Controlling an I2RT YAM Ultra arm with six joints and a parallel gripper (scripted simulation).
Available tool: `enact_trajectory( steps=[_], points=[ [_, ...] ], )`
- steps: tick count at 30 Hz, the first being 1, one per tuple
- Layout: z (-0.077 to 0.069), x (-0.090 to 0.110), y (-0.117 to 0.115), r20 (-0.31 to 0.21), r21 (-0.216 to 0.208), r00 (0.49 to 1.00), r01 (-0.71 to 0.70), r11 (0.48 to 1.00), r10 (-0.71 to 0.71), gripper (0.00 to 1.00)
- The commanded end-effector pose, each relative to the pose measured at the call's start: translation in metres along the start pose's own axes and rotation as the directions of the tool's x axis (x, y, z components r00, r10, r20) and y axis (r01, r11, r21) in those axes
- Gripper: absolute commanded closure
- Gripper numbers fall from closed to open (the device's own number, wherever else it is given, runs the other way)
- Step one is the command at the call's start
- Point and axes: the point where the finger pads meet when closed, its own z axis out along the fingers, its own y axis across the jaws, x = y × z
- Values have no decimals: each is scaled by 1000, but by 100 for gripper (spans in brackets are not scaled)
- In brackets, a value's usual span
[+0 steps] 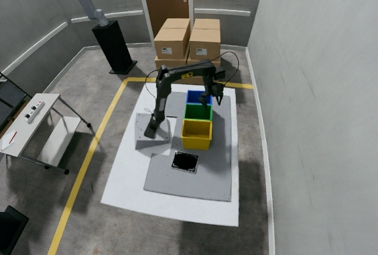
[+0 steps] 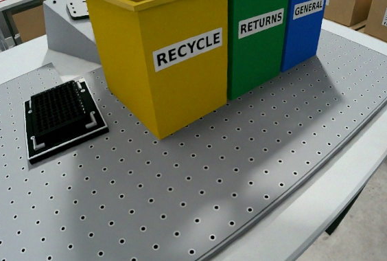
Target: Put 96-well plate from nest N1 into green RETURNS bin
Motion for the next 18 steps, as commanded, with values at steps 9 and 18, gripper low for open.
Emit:
enact_trajectory(
  steps=[9, 18],
  points=[
    [-4, -2, 1, 2, -14, 1000, -7, 1000, 8, 0],
    [-2, -6, 1, -21, -30, 1000, 10, 1000, -11, 0]
  ],
)
